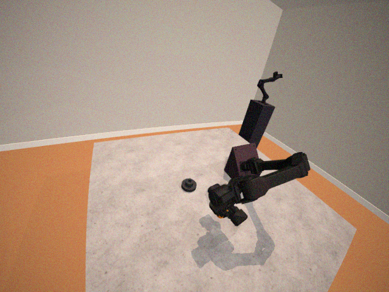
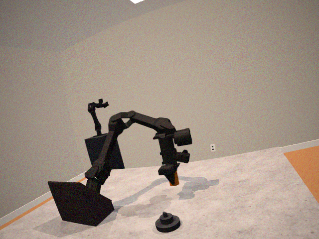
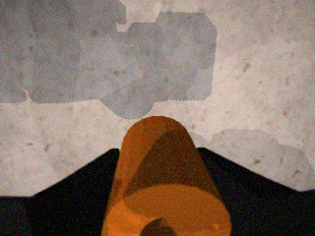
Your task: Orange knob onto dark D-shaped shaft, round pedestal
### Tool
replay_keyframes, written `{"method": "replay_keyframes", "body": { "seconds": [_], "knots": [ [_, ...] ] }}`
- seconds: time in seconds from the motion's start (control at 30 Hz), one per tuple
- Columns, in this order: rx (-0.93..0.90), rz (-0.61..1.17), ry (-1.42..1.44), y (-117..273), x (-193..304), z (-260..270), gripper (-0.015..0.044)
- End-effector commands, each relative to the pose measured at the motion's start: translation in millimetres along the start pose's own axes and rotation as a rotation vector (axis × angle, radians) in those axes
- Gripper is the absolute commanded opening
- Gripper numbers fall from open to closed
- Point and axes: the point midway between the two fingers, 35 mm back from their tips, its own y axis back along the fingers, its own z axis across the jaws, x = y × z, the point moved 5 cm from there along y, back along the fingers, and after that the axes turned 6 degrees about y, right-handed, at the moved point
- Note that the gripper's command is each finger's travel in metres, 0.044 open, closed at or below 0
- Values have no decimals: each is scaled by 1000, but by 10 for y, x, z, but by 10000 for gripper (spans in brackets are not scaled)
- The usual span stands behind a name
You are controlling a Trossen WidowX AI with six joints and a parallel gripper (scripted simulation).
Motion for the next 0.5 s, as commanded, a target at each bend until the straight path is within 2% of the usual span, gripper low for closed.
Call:
{"method": "replay_keyframes", "body": {
  "seconds": [0.0, 0.27, 0.47],
  "knots": [
    [-3, -9, 6, 264, -7, -23, 0],
    [-14, -11, 4, 766, 82, -56, 0],
    [-15, -12, 4, 803, 86, -76, 0]
  ]
}}
